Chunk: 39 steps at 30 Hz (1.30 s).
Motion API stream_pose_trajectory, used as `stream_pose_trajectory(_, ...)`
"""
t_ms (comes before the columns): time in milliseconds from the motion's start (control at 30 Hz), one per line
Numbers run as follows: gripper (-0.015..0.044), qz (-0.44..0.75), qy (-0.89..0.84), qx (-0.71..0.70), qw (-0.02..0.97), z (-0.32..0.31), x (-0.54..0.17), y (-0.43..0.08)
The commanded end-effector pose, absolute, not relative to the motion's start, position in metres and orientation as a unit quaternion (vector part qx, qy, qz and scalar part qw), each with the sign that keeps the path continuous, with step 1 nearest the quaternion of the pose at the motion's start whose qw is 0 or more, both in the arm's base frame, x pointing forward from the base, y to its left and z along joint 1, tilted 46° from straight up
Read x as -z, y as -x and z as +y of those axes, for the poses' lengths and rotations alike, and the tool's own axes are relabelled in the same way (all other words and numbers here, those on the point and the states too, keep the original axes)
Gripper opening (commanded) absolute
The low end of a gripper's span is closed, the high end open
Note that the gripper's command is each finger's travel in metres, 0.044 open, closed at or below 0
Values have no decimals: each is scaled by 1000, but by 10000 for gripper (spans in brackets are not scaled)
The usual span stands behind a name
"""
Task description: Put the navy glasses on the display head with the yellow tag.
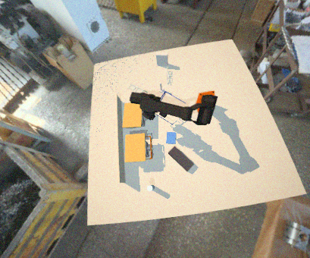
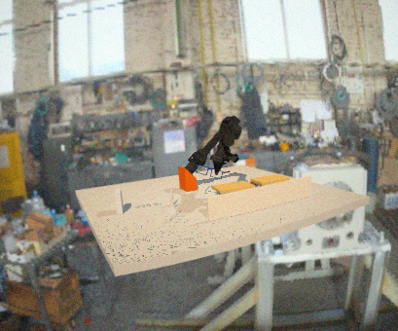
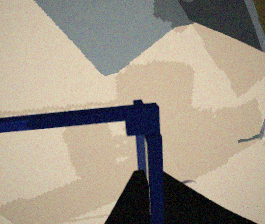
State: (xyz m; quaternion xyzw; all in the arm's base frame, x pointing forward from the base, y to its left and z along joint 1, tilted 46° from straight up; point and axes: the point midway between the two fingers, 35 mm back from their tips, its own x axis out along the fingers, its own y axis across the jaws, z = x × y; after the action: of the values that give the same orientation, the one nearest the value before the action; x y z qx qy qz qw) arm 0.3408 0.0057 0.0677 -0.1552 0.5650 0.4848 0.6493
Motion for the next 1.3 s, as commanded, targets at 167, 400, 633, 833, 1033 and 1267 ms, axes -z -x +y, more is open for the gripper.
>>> stream_pose_trajectory(167, 0, 625, 105, -395, 665, 23, -90, -332)
stream_pose_trajectory(400, 0, 657, 64, -322, 679, 37, -106, -325)
stream_pose_trajectory(633, 0, 678, 19, -247, 692, 50, -123, -317)
stream_pose_trajectory(833, 0, 688, -23, -182, 702, 60, -136, -309)
stream_pose_trajectory(1033, 0, 690, -68, -118, 711, 69, -150, -300)
stream_pose_trajectory(1267, 0, 683, -125, -46, 718, 80, -165, -289)
